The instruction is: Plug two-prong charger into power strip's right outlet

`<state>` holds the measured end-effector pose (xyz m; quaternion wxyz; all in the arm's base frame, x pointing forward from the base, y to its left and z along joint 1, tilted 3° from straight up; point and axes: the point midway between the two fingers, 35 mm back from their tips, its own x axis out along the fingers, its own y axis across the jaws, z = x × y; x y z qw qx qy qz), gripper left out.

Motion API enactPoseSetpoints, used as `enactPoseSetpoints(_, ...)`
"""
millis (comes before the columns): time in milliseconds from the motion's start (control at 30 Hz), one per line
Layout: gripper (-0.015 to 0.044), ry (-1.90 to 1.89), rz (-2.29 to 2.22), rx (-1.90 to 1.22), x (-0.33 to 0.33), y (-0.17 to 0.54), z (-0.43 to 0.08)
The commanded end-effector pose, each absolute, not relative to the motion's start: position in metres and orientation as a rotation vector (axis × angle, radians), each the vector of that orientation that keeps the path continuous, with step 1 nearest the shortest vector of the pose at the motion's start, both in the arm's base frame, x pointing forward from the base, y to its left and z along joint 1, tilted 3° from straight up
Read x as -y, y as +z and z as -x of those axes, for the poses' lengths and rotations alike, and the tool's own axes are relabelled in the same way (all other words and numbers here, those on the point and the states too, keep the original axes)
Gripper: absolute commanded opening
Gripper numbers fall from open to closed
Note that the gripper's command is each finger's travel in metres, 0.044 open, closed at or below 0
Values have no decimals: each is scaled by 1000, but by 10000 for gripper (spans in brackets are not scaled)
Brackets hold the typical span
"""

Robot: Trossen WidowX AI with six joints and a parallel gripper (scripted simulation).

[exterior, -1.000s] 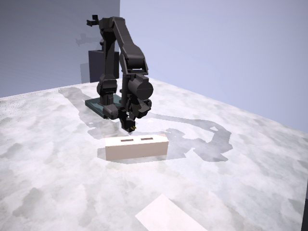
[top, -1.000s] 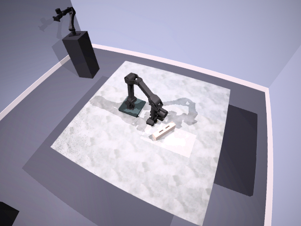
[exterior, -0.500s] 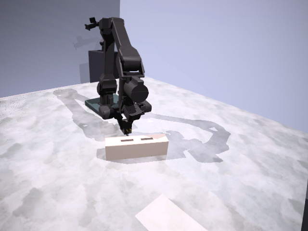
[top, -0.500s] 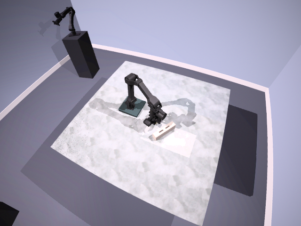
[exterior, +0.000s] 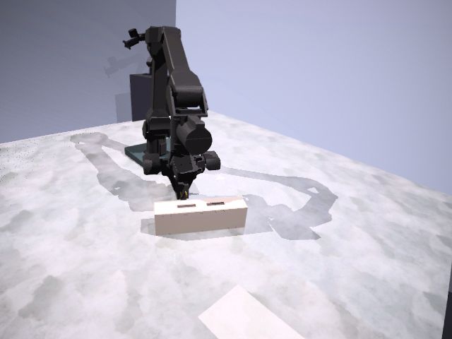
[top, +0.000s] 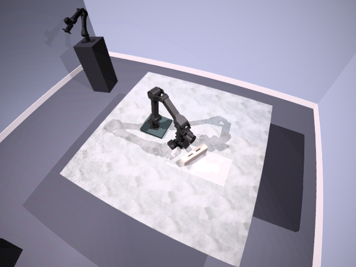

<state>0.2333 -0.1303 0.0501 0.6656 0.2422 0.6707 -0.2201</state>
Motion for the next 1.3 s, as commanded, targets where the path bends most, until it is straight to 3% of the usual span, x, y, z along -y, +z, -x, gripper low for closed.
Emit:
enactPoseSetpoints(0,0,-508,-566,-1506,133,51,-237)
enactPoseSetpoints(1267,0,-548,-610,-1493,164,52,-268)
